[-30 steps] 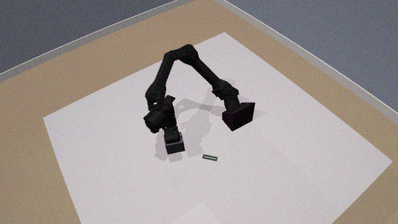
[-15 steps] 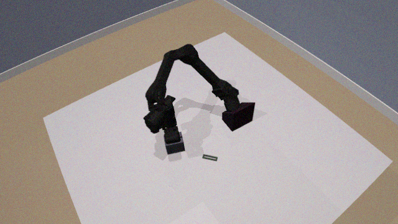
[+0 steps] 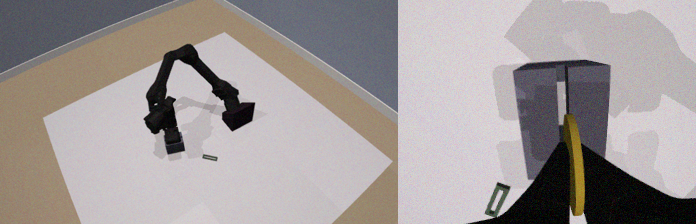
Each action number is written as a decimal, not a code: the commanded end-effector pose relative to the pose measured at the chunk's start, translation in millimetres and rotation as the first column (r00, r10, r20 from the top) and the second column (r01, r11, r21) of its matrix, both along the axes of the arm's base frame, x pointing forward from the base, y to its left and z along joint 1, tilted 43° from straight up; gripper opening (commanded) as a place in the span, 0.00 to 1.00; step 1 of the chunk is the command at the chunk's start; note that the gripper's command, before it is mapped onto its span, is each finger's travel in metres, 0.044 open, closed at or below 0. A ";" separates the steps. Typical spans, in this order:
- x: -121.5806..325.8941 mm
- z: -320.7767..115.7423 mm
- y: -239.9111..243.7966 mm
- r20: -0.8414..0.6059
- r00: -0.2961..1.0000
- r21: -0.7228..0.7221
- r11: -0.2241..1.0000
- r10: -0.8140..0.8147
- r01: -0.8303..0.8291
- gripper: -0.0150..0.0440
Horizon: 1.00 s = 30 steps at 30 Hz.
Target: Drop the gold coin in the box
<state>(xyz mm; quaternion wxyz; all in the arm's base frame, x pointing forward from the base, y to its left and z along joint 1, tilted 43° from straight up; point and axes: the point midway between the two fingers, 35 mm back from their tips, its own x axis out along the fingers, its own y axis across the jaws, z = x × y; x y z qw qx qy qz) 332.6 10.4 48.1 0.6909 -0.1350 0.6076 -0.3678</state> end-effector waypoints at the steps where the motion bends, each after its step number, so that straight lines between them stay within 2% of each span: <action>1: -1.2 -2.8 -2.3 -0.010 1.000 -0.005 1.000 0.004 -0.004 0.25; 20: -1.8 -8.6 -8.6 -0.009 1.000 -0.006 1.000 0.004 -0.004 0.25; 26: -0.1 -6.6 -6.1 0.000 1.000 -0.001 1.000 0.000 0.000 0.52; 30: -0.1 -6.6 -6.1 0.000 1.000 -0.001 1.000 0.000 0.000 0.53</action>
